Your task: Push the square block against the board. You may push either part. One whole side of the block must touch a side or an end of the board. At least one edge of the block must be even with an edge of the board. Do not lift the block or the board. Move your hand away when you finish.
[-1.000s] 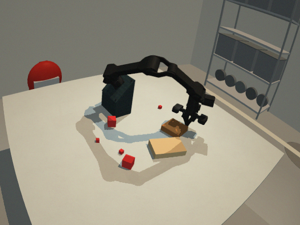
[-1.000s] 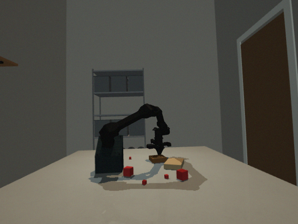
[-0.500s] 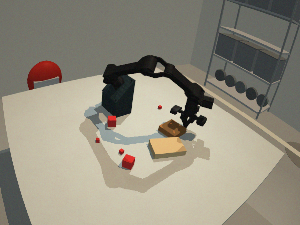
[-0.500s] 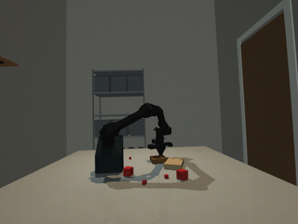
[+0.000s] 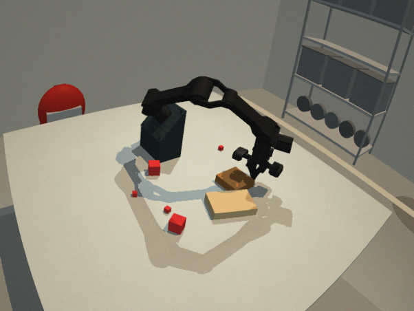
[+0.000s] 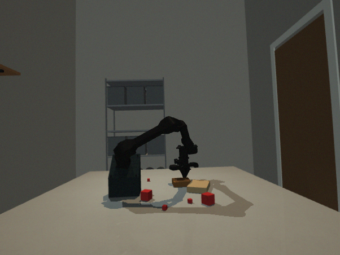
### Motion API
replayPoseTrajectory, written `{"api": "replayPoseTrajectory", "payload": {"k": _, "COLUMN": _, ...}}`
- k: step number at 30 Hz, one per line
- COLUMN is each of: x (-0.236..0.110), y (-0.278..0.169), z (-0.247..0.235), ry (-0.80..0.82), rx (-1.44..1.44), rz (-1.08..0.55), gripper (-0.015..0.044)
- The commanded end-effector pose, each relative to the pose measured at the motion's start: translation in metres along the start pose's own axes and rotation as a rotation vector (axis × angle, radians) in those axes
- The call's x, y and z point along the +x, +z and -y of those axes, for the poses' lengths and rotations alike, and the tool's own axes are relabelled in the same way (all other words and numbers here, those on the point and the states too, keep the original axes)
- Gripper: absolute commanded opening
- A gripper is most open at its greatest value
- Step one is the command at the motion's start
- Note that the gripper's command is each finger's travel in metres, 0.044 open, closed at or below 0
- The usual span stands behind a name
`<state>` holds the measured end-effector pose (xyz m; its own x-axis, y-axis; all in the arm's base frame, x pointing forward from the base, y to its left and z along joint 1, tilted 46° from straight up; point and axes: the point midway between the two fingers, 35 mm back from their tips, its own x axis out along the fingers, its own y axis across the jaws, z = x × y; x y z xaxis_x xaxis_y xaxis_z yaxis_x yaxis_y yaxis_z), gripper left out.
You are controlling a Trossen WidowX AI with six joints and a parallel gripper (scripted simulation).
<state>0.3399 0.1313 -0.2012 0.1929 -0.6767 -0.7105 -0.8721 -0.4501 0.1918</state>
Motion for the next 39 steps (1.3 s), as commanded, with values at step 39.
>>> {"api": "replayPoseTrajectory", "payload": {"k": 39, "x": 0.004, "y": 0.004, "z": -0.003, "ry": 0.013, "rx": 0.003, "rz": -0.008, "gripper": 0.0}}
